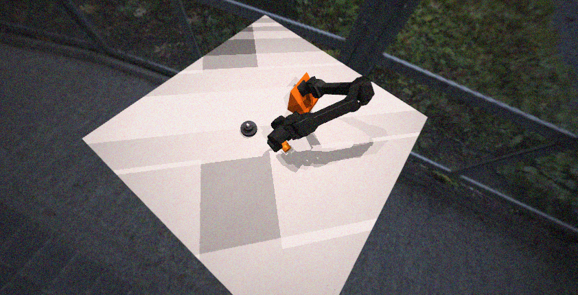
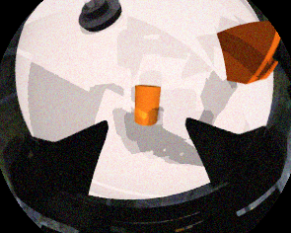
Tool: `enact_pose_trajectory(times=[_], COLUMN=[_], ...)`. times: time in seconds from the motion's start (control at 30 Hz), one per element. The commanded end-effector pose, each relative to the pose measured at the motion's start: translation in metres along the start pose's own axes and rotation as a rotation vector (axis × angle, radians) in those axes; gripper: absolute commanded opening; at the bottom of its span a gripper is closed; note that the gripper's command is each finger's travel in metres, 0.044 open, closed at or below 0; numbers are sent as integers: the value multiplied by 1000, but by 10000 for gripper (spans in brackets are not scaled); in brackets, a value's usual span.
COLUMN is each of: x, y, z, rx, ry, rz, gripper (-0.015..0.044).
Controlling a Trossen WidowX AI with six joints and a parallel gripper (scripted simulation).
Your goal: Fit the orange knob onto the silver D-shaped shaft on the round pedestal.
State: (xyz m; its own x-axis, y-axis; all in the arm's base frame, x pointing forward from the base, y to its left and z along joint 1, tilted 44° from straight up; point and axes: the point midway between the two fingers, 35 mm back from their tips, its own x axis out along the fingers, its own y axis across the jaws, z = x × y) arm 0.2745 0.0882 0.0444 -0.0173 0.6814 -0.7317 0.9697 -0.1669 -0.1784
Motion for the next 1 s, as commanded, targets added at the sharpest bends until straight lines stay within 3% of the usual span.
enact_pose_trajectory(times=[0.0, 0.97], x=[-1, 51], y=[-2, -2], z=[5, 5], rx=[79, 80], ry=[8, 7], rz=[-13, -13], gripper=[440, 440])
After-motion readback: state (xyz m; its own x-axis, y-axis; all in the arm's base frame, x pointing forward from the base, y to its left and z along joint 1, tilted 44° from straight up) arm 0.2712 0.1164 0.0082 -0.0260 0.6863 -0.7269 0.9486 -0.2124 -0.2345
